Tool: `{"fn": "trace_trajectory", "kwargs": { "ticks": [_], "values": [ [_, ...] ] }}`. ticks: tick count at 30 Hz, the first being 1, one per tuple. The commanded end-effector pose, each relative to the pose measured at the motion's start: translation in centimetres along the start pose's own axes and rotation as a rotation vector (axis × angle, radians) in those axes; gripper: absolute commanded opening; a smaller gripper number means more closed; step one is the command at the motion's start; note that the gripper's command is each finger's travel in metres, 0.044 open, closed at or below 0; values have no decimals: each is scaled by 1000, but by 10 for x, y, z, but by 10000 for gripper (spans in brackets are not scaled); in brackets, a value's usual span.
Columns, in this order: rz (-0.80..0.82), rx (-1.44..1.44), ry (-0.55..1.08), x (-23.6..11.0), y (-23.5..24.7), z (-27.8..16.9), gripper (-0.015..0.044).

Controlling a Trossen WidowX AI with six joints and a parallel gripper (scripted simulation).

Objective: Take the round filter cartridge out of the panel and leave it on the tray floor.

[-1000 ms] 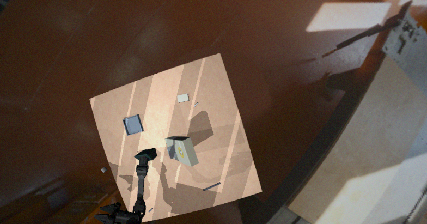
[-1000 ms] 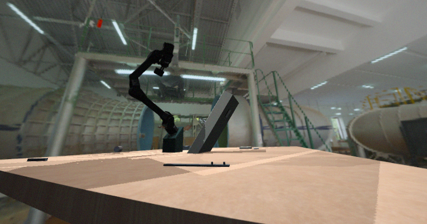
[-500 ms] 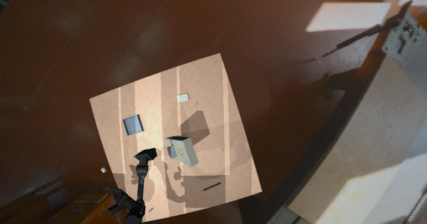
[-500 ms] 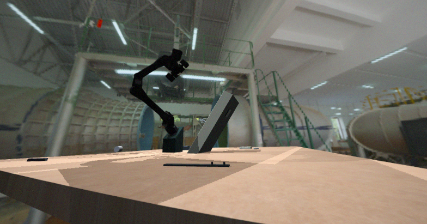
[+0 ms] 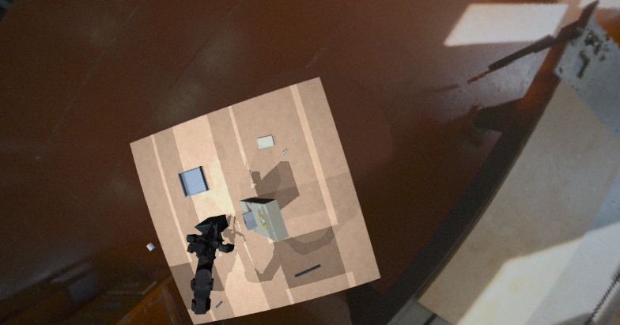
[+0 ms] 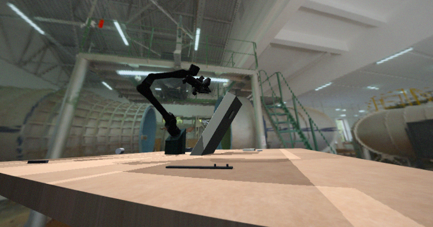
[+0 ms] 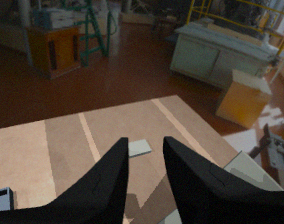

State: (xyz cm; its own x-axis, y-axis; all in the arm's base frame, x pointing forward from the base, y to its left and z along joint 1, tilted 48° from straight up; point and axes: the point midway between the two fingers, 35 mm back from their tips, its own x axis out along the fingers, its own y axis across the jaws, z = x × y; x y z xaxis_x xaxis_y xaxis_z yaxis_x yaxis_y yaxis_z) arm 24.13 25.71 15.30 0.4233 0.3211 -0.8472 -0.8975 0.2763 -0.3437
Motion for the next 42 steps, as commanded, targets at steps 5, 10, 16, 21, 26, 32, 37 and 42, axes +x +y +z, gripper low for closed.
{"fn": "trace_trajectory", "kwargs": {
  "ticks": [5, 10, 16, 21, 26, 32, 37, 42],
  "values": [
    [-601, 352, 337, 28, -58, -102, 99],
    [-931, 467, 417, 14, -74, -145, 99],
    [-931, 467, 417, 14, -74, -145, 99],
    [-931, 467, 417, 14, -74, -145, 99],
    [-929, 469, 418, 18, -77, -147, 99],
    [-927, 471, 419, 24, -83, -152, 99],
    [-926, 472, 419, 29, -89, -156, 99],
    [-926, 472, 418, 33, -94, -160, 99]
  ]
}}
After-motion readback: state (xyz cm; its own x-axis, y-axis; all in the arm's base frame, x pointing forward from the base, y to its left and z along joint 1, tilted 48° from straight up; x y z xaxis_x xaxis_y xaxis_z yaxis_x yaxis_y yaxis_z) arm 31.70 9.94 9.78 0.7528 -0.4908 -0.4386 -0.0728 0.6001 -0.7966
